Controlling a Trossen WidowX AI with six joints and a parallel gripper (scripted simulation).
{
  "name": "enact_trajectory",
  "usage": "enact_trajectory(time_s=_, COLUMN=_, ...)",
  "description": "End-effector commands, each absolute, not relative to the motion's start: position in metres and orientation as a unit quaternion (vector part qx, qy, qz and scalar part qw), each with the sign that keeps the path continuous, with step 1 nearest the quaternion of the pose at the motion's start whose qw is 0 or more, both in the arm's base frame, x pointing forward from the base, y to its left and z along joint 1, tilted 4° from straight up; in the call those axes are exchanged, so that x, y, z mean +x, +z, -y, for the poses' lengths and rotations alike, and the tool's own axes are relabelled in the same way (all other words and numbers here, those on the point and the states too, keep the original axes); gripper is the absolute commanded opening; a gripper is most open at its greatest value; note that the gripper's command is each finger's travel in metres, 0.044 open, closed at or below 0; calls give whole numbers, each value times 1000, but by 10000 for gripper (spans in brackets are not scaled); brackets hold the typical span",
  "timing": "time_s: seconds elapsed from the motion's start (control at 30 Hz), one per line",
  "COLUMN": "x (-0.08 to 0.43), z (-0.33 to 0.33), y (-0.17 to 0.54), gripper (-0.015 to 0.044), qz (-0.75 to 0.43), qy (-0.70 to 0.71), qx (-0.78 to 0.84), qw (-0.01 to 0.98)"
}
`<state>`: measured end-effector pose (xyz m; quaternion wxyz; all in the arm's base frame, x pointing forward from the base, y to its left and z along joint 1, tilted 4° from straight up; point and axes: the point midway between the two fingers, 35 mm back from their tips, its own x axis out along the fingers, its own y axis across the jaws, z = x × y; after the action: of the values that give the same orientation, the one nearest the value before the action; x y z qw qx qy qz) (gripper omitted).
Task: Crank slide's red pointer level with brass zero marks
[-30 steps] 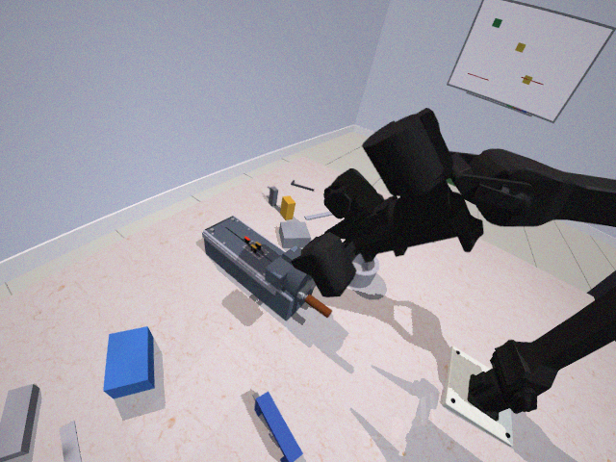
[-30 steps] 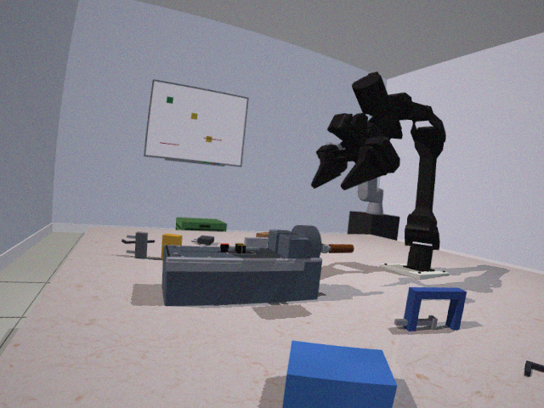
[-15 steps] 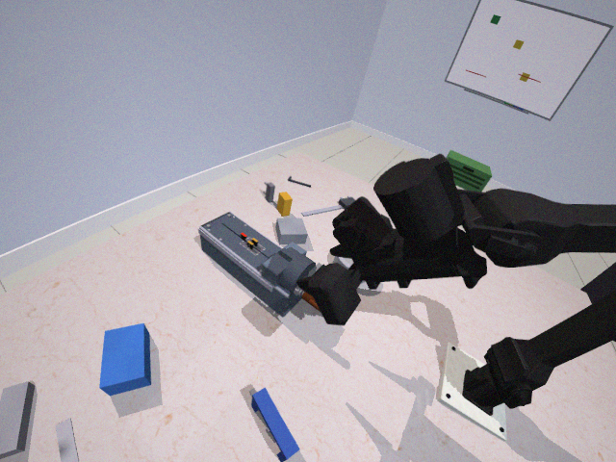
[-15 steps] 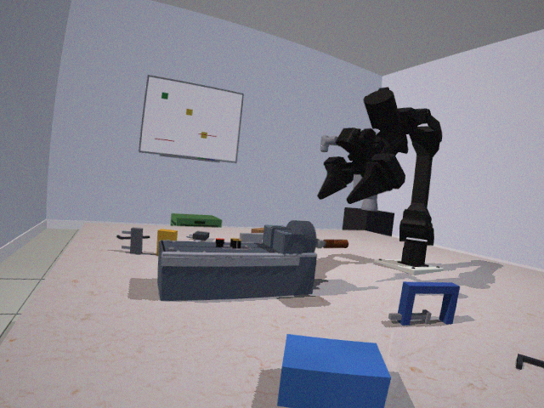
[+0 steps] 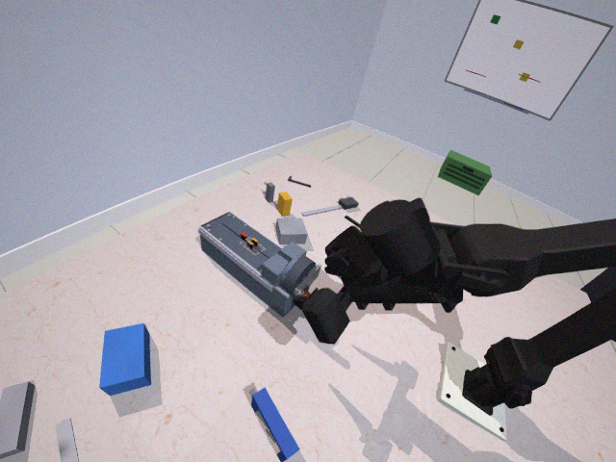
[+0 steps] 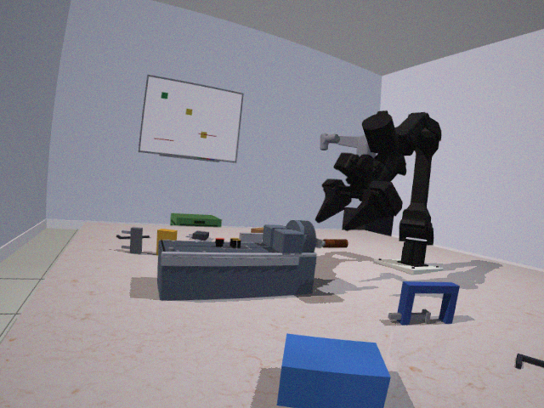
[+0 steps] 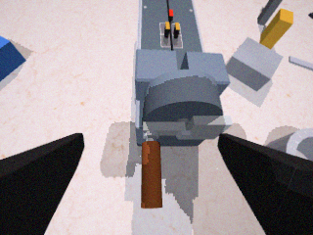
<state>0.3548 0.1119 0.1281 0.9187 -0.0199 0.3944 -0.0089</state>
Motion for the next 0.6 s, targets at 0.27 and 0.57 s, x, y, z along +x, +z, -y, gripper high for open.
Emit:
enact_trajectory(time_s=0.27, x=356, z=-112, y=111, gripper=440, qz=-393, qy=-9, qx=-19, qw=919)
enact_trajectory(time_s=0.57, x=356, z=-111, y=96, gripper=440, qz=-393, qy=-9, qx=-19, qw=919)
